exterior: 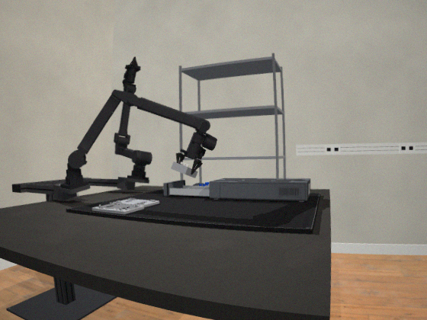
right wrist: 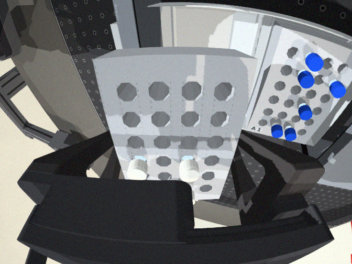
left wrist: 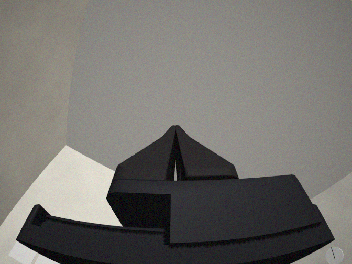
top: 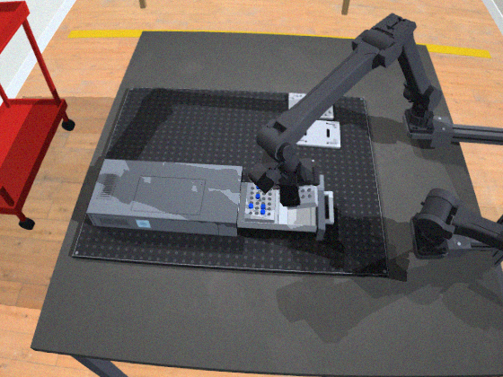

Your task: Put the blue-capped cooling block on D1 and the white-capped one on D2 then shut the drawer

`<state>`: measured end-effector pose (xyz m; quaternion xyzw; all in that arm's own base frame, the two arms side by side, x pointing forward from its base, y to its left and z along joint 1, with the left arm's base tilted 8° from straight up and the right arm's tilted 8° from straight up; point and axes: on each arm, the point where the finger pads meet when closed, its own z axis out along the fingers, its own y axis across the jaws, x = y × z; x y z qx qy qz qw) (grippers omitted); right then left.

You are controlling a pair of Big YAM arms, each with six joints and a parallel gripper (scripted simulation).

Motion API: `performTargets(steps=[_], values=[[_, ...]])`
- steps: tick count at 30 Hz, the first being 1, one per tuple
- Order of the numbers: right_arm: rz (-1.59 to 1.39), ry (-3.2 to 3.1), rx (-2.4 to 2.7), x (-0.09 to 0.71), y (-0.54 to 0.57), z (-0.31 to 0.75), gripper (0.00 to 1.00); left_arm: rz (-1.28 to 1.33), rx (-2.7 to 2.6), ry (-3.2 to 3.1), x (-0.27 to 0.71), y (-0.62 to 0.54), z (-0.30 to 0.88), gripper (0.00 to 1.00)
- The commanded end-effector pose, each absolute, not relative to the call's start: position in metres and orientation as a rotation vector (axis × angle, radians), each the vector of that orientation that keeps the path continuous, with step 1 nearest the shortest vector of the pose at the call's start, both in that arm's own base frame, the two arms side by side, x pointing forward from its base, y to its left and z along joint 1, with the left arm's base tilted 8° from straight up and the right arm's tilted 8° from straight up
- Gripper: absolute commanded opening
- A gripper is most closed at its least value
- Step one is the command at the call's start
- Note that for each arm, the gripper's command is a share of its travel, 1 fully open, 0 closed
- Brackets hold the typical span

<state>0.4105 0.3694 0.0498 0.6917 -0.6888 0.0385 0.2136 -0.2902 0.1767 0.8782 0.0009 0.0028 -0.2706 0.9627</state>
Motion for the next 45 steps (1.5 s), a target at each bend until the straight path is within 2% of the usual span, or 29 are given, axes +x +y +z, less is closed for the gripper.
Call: performTargets(steps=[1,17,45], values=[[0.116,-2.031,1.842,0.409,0.377,0.131,0.0,-0.54,0.012,0.039,-0.272,0.163,0.886,0.0],[0.131,-2.498,1.514,0.418,0.344,0.169,0.0,-0.54,0.012,0.039,-0.272,0.163,0.886,0.0],[0.158,-3.007,0.744,0.411,0.272,0.098,0.0,-0.54,0.012,0.039,-0.272,0.163,0.886,0.0]])
